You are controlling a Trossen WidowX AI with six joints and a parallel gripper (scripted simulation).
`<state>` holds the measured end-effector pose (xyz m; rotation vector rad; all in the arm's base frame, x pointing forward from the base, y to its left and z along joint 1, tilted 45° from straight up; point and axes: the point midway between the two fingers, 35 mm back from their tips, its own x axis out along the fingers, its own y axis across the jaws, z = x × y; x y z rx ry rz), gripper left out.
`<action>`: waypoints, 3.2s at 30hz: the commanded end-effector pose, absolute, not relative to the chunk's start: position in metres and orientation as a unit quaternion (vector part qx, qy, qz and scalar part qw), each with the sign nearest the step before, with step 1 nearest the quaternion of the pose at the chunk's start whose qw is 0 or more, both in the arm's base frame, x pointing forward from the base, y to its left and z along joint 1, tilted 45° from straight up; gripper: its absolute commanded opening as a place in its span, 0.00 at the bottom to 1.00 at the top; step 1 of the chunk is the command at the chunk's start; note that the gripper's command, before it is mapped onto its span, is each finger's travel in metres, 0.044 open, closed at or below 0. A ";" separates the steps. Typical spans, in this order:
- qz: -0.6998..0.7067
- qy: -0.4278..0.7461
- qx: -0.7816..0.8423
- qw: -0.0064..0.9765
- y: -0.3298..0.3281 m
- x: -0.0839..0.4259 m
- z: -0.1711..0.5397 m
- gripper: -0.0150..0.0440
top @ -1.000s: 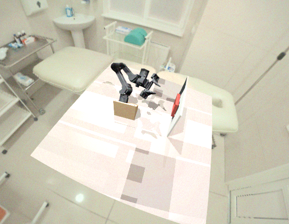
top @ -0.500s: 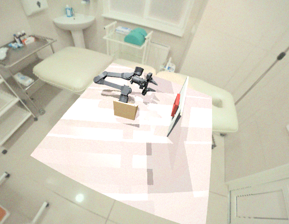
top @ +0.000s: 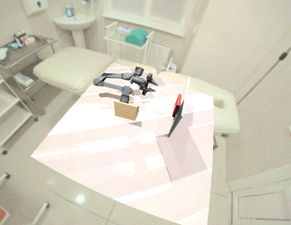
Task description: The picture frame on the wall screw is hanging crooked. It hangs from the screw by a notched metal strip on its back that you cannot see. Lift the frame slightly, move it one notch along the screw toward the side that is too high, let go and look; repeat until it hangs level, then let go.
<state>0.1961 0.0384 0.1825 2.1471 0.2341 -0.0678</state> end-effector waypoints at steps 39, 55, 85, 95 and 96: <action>-0.024 0.097 0.878 0.468 0.039 0.195 0.184 0.69; -0.024 0.097 0.878 0.468 0.039 0.195 0.184 0.69; -0.024 0.094 0.878 0.469 0.044 0.211 0.183 0.69; -0.010 0.086 0.882 0.463 0.065 0.256 0.166 0.69; -0.008 0.086 0.883 0.462 0.066 0.259 0.163 0.69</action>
